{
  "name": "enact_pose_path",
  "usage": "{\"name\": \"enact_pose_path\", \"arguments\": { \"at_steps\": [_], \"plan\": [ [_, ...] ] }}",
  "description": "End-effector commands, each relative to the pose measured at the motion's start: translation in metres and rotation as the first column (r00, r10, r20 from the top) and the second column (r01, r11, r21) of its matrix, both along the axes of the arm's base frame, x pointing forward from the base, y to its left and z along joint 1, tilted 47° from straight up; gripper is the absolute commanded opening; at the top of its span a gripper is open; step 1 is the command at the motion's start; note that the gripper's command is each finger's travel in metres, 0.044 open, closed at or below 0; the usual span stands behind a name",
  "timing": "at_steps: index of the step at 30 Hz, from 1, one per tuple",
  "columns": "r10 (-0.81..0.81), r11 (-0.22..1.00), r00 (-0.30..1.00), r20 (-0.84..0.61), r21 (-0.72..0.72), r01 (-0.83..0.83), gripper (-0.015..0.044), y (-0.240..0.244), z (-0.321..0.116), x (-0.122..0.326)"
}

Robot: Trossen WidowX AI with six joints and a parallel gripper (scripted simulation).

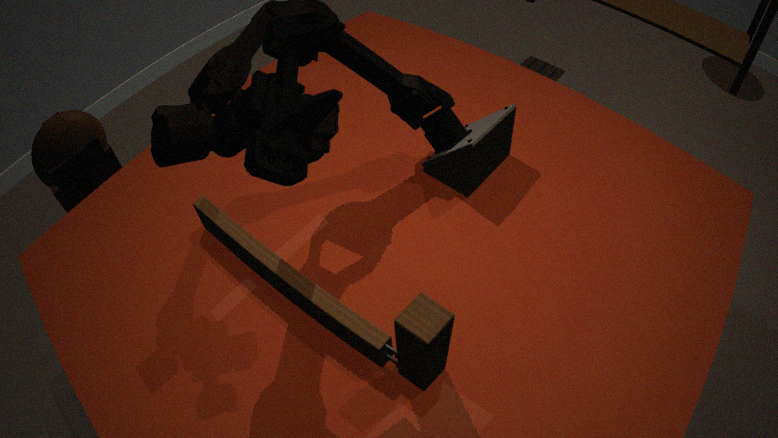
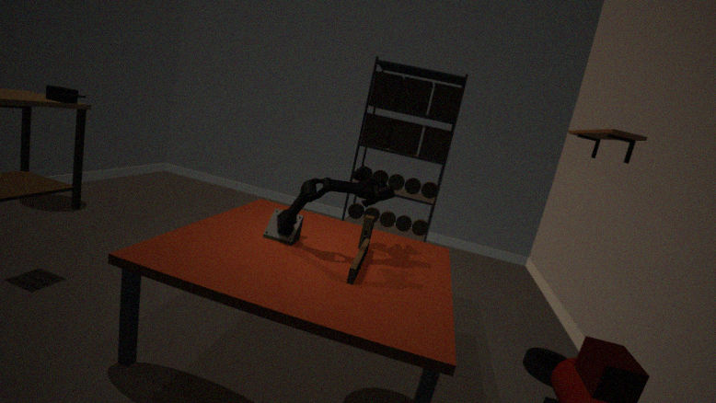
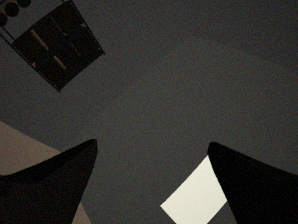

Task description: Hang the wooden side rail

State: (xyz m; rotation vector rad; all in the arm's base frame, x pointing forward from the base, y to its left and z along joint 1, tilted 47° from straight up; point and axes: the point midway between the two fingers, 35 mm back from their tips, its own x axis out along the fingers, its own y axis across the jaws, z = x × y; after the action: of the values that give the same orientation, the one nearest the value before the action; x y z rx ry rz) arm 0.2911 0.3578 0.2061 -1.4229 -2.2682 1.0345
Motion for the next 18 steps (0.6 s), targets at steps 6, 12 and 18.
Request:
{"name": "enact_pose_path", "arguments": {
  "at_steps": [6,12,18],
  "plan": [
    [0.008,1.0,0.975,0.222,0.012,-0.011,0.044,0.004,-0.035,0.0],
    [0.059,0.997,0.774,0.63,0.006,-0.081,0.044,0.006,-0.102,-0.002],
    [0.139,0.979,0.378,0.915,-0.069,-0.192,0.044,0.001,-0.165,-0.007]
  ]
}}
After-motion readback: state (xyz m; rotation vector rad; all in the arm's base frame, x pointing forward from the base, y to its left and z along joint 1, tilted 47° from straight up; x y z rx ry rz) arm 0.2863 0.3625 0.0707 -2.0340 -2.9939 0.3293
